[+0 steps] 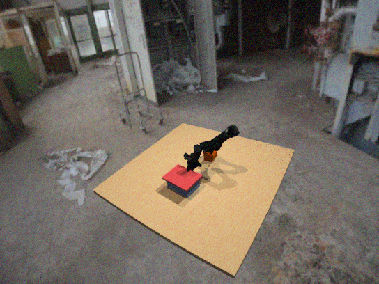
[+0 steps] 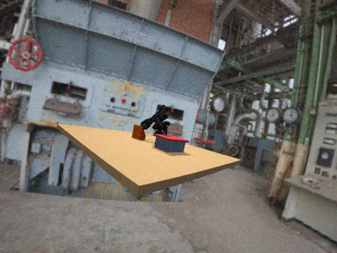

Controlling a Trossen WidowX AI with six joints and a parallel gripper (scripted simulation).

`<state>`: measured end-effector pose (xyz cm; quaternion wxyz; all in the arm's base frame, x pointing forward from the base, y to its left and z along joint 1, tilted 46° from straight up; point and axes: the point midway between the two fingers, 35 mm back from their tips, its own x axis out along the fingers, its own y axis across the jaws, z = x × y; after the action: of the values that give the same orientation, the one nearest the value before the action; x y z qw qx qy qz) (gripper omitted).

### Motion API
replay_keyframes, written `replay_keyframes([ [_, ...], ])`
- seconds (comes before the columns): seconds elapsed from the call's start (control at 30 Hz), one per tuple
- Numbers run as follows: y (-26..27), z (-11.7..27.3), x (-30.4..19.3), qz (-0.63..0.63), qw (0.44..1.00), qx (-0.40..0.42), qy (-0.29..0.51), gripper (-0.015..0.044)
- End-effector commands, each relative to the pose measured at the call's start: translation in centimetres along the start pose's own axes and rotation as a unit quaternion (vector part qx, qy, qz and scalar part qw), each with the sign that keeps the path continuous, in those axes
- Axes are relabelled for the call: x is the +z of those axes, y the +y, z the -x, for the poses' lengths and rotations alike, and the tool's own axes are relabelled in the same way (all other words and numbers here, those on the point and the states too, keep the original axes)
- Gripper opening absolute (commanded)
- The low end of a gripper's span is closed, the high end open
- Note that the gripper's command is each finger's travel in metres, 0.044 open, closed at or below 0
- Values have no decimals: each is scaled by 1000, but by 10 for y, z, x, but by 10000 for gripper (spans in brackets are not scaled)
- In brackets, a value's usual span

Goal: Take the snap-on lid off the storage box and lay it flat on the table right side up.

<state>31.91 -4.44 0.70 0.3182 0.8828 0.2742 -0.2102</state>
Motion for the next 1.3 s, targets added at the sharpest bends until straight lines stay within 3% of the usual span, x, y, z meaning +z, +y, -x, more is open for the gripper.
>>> replay_keyframes([
  [0.0,4,3,0,1,1000,5,0,0],
  [1.27,9,9,0,1,1000,5,0,0],
])
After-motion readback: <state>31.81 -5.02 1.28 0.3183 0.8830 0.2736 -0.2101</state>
